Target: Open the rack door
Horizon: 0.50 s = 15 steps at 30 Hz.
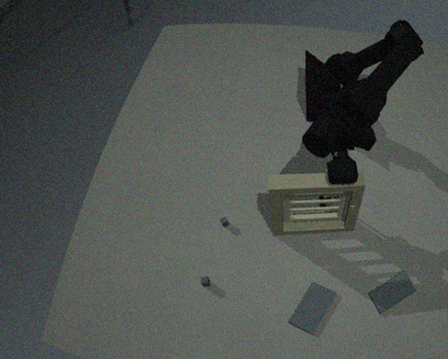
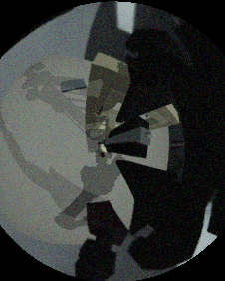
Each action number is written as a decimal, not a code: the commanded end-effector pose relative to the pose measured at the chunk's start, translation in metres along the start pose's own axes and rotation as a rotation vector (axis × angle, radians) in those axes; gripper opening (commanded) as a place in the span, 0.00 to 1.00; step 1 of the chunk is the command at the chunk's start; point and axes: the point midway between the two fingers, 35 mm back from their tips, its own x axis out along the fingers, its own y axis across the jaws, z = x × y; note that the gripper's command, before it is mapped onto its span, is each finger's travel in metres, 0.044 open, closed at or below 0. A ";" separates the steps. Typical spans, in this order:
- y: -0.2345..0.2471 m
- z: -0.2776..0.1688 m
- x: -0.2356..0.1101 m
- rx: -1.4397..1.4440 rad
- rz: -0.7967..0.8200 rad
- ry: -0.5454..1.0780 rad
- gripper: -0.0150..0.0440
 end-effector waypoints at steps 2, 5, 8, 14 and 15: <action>0.000 -0.001 0.000 0.250 0.001 0.003 0.76; 0.000 -0.001 0.000 0.399 0.001 0.003 0.76; 0.000 0.000 0.000 0.547 0.000 0.003 0.76; 0.000 0.000 0.000 0.845 0.000 0.003 0.76; 0.000 0.000 0.000 0.894 0.000 0.003 0.76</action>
